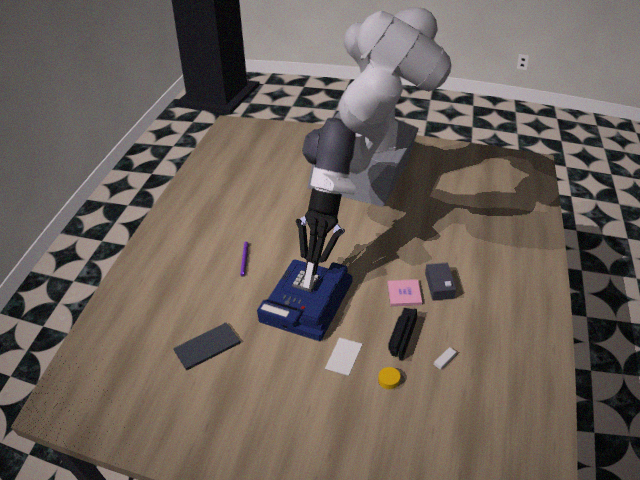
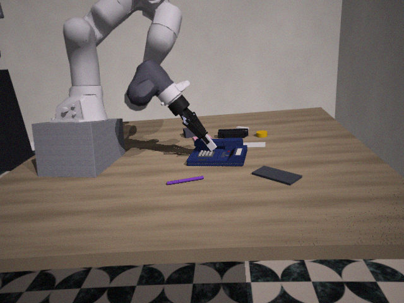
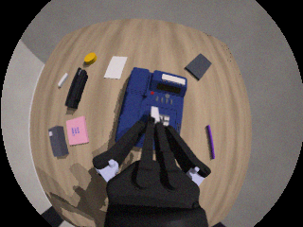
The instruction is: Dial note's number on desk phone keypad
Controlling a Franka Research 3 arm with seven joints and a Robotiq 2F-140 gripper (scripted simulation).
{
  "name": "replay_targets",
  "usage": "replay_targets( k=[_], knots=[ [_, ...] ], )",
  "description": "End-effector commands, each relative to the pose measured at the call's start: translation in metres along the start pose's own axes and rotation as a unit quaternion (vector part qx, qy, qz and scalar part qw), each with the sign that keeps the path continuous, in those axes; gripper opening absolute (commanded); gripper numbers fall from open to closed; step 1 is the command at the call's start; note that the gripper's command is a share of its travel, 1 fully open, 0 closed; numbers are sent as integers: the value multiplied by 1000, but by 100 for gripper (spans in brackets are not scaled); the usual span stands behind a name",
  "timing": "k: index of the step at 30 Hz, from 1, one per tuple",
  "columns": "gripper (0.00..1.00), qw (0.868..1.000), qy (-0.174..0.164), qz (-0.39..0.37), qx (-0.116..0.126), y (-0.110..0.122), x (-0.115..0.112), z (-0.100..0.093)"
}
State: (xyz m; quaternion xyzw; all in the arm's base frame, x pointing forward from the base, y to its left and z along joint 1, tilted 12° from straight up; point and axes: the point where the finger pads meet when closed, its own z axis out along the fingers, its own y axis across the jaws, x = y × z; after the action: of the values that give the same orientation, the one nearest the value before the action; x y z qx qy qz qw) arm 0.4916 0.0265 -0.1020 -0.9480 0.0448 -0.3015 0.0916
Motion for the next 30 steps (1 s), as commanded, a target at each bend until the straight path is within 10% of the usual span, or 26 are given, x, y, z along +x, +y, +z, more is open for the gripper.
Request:
replay_targets(
  k=[1,30],
  knots=[
    [0,1000,2,3,0,0,0,1],
    [0,1000,2,3,0,0,-2,4]
  ],
)
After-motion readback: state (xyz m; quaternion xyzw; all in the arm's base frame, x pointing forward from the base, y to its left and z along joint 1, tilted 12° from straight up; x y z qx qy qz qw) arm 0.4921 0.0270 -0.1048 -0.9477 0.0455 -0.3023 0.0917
